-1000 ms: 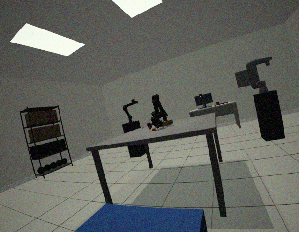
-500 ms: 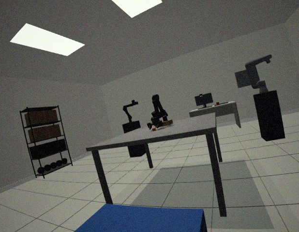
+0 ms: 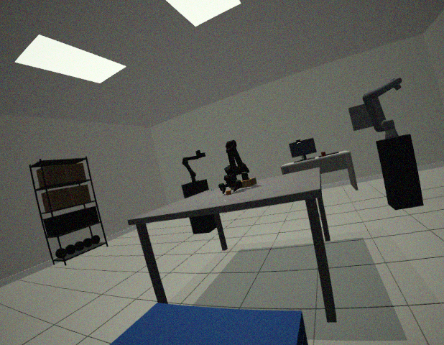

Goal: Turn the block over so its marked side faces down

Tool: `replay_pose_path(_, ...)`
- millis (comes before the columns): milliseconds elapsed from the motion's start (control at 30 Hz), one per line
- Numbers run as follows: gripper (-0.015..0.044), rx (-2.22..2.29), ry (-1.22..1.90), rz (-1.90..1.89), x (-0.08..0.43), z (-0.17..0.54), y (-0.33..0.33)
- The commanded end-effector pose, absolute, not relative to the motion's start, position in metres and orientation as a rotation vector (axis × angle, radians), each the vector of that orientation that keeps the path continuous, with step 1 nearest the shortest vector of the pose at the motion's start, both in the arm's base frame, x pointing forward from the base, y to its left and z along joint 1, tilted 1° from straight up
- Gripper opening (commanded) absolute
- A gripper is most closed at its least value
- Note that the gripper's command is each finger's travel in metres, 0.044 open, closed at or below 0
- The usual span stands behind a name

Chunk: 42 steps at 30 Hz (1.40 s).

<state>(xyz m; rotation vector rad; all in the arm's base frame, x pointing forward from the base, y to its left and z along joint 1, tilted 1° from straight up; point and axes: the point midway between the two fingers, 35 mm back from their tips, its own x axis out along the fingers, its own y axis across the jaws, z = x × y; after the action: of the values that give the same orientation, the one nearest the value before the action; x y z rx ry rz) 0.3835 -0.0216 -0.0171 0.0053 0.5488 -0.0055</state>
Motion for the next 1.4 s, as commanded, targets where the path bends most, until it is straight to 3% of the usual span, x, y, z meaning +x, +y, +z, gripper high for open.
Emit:
replay_pose_path(0, 0.044, 0.007, 0.622, -0.006, 0.394, -0.007, -0.022)
replay_pose_path(367, 0.044, 0.006, 0.999, -0.004, 0.368, 0.058, -0.022)
replay_pose_path(867, 0.044, 0.006, 1.02, -0.003, 0.364, 0.061, -0.021)
replay_pose_path(1367, 0.044, 0.009, 1.435, -0.002, 0.402, 0.077, -0.023)
